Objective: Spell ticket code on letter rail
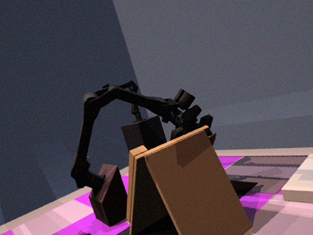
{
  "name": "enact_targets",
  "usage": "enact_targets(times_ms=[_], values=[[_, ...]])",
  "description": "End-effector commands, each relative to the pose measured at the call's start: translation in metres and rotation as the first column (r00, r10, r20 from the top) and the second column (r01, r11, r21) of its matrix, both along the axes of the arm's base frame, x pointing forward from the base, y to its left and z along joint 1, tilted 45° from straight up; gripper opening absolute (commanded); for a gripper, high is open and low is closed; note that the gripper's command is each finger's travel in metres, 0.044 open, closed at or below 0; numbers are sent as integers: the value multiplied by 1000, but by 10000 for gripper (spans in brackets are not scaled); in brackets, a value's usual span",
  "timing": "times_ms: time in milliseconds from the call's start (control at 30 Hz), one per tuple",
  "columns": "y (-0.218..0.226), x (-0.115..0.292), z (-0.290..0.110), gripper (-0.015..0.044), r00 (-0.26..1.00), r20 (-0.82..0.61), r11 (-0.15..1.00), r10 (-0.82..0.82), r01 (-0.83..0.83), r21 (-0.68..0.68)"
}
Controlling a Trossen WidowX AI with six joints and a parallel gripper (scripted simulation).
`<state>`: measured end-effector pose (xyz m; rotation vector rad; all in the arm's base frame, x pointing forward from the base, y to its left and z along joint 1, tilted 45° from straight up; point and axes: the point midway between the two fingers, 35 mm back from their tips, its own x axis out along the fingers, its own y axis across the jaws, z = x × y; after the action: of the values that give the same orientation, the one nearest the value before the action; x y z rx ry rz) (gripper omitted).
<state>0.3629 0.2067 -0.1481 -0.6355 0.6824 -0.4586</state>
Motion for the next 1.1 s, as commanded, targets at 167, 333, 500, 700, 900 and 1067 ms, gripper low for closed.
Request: enact_targets(times_ms=[167,333,500,700,900,1067], values=[[-24,19,-14,0,1000,-4,1000,-7,7,-19],[-24,19,-13,0,1000,-4,1000,-7,7,-19],[-26,19,-12,0,1000,-4,1000,-7,7,-19],[-28,19,-10,0,1000,-4,1000,-7,7,-19],[-30,18,-8,0,1000,-4,1000,-7,7,-19],[-31,18,-7,0,1000,-4,1000,-7,7,-20]])
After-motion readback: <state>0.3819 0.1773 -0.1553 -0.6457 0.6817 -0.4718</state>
